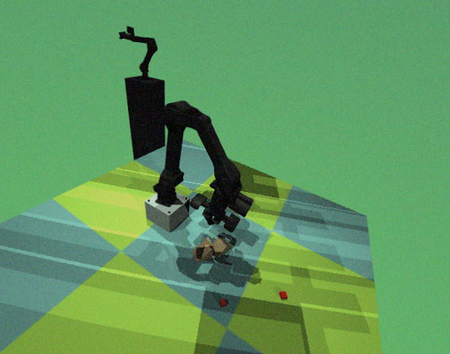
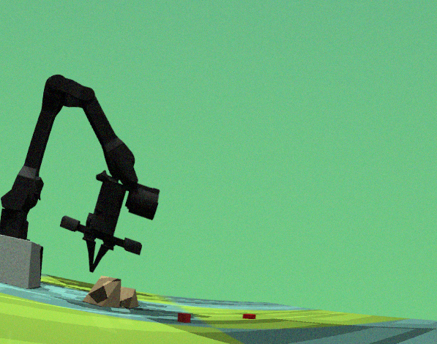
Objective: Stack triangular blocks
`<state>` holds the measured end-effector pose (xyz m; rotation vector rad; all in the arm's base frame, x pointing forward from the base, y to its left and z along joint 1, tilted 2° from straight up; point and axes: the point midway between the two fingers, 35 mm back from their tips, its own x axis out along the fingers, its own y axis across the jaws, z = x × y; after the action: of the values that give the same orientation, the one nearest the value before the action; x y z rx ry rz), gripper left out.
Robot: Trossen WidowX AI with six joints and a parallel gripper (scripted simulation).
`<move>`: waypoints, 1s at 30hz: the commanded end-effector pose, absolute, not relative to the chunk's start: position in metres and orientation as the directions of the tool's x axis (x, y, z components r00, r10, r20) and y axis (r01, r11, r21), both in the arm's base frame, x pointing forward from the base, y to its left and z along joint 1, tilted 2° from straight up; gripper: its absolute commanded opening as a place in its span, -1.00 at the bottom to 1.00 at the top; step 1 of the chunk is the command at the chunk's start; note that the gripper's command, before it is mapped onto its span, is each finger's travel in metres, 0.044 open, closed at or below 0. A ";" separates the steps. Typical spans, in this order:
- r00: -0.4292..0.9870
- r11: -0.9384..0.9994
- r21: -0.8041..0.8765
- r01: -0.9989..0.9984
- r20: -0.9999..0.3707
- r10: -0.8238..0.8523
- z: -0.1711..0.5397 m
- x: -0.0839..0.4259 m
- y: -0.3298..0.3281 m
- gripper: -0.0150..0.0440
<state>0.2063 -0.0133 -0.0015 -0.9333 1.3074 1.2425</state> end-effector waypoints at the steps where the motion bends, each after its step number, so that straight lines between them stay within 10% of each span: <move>1: -0.020 -0.621 -0.017 -0.784 -0.998 0.053 0.009 0.222 -0.027 -0.49; 8: 0.011 -0.877 -0.032 -0.480 -0.999 0.030 0.010 0.226 -0.032 -0.49; 30: 0.011 -0.879 -0.032 -0.476 -0.999 0.030 0.001 0.227 -0.032 -0.49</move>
<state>0.2285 -0.0313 0.0065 -1.9367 0.4578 1.9164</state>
